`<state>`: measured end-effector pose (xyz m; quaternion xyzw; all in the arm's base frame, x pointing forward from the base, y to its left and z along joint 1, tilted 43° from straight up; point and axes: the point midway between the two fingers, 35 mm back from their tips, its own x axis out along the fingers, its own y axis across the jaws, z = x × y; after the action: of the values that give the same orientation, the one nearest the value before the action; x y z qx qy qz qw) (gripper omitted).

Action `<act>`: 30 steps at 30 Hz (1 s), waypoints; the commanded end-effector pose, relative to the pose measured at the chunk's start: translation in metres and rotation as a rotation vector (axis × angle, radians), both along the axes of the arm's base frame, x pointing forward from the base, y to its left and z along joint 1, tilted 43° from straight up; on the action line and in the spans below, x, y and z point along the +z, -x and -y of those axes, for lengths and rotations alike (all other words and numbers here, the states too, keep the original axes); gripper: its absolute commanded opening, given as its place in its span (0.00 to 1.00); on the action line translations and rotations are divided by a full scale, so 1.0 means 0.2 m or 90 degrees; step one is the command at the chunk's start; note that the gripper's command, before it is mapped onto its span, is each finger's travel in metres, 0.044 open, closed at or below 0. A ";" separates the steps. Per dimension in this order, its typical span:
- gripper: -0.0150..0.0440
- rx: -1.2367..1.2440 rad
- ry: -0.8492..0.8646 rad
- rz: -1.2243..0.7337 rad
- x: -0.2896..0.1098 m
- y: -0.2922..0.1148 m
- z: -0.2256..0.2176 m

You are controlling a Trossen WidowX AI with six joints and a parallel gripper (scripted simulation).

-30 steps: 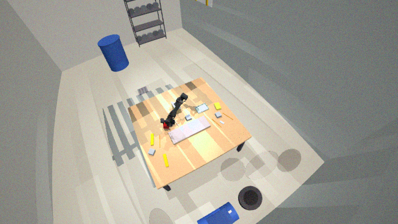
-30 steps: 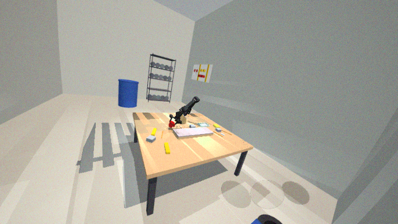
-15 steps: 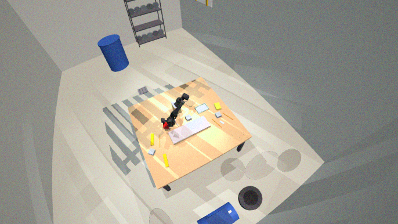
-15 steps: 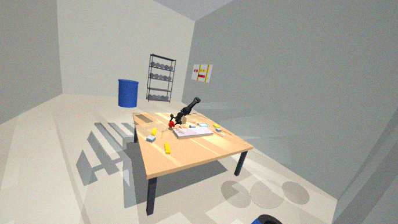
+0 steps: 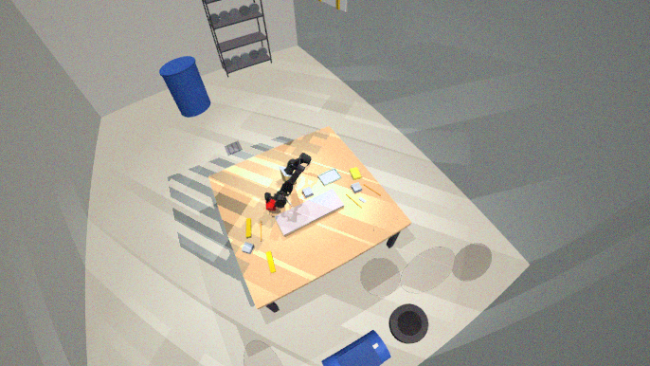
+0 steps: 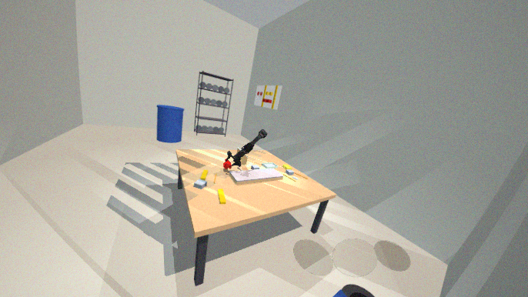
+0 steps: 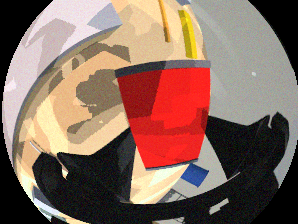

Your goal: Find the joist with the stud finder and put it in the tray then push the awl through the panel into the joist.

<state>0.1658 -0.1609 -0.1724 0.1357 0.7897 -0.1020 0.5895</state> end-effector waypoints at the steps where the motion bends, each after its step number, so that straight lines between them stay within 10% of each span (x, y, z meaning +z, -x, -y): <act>1: 0.25 0.002 0.025 -0.008 0.01 0.01 0.00; 30: 0.25 0.016 0.077 -0.020 -0.07 -0.02 -0.09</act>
<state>0.1693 -0.1445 -0.1843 0.0879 0.7933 -0.1417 0.5856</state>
